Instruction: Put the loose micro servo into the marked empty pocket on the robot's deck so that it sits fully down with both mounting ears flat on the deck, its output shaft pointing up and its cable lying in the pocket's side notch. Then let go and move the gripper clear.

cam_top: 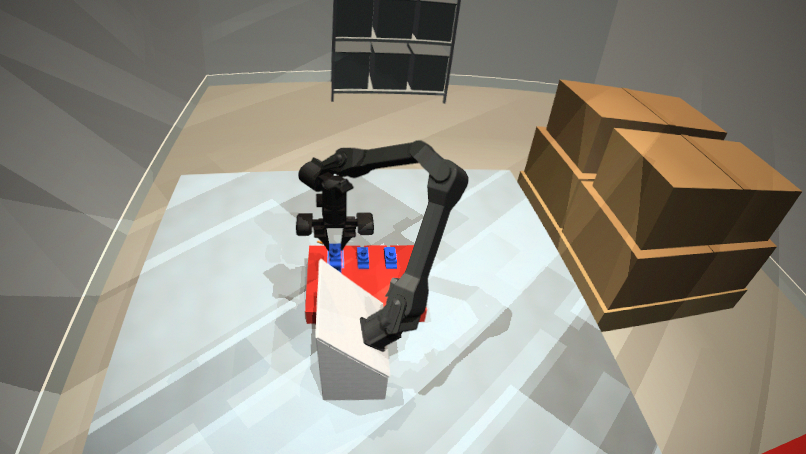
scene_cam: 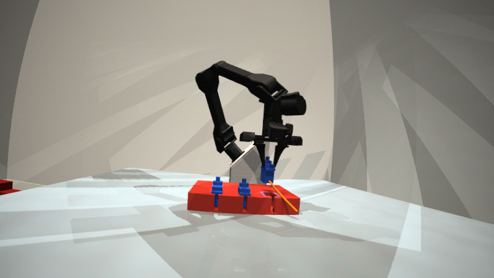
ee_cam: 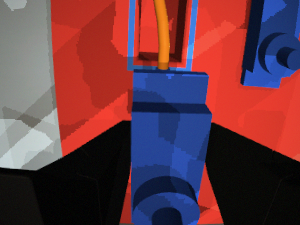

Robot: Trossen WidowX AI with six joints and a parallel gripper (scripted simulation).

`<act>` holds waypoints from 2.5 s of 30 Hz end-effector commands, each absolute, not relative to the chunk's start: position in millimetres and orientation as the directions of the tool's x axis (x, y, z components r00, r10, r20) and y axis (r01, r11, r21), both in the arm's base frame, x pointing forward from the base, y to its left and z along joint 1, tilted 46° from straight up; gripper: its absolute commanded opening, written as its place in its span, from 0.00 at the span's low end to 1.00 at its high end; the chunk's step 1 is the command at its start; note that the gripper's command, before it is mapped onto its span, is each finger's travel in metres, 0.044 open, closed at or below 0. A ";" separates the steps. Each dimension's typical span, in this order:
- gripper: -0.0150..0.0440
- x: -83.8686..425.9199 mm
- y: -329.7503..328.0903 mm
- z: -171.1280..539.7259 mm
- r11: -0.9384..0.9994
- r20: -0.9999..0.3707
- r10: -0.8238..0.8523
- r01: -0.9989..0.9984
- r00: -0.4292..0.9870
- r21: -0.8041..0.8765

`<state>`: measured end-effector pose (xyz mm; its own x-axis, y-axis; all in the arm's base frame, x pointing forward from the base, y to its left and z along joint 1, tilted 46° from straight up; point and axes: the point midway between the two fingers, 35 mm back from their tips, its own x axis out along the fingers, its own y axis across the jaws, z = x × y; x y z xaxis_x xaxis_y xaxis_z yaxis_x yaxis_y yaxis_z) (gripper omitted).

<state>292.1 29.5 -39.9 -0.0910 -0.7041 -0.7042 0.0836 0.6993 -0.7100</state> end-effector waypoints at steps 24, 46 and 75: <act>0.25 349.5 14.9 -44.6 0.697 -0.704 -0.705 0.102 -0.080 -0.710; 0.25 348.8 4.8 -54.1 0.696 -0.704 -0.706 0.102 -0.080 -0.710; 0.25 346.2 -17.4 -75.8 0.695 -0.703 -0.707 0.102 -0.080 -0.711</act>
<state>346.6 -16.1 -74.2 -0.0841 -0.7043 -0.7049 0.1081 0.6968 -0.7091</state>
